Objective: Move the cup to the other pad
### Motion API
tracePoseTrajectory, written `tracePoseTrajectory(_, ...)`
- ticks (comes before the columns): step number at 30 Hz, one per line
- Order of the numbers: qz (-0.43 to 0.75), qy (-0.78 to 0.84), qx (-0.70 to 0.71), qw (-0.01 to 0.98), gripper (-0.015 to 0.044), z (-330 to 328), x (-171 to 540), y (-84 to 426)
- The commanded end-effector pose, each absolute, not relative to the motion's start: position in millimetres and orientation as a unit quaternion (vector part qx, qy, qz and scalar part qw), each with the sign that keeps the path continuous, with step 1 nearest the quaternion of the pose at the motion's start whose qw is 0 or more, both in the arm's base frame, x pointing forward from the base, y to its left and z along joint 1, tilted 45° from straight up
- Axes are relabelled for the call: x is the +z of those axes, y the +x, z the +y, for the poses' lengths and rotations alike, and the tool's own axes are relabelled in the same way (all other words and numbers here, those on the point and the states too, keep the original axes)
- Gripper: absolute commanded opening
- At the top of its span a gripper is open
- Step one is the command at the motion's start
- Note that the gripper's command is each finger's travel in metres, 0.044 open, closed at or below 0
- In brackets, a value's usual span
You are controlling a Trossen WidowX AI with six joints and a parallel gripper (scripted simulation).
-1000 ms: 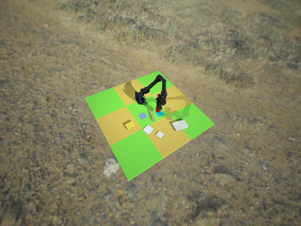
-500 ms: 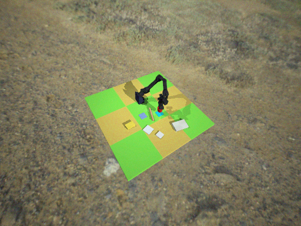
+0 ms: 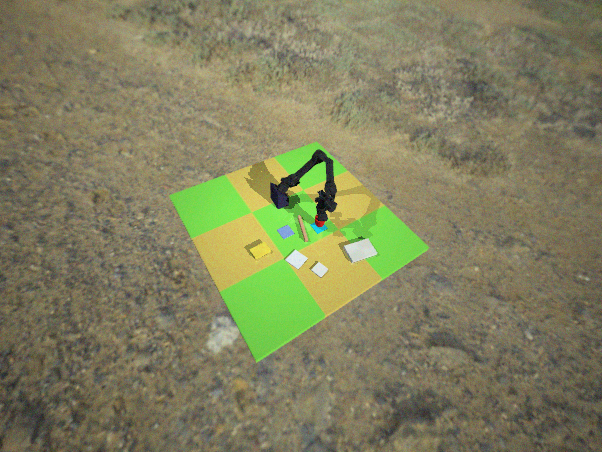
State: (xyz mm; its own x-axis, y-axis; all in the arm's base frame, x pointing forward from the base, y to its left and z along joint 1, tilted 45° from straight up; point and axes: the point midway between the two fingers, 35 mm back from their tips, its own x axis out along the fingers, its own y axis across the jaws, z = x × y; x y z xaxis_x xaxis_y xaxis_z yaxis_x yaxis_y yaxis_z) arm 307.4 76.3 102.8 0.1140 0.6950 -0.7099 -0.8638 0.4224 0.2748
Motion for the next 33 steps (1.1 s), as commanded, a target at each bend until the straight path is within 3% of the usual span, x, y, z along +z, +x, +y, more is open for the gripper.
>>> tracePoseTrajectory(1,0.407,-0.1,0.528,0.739,0.0,81,97,307)
tracePoseTrajectory(29,0.405,-0.102,0.529,0.739,0.0,93,87,309)
tracePoseTrajectory(33,0.405,-0.102,0.529,0.739,0.0105,93,87,309)
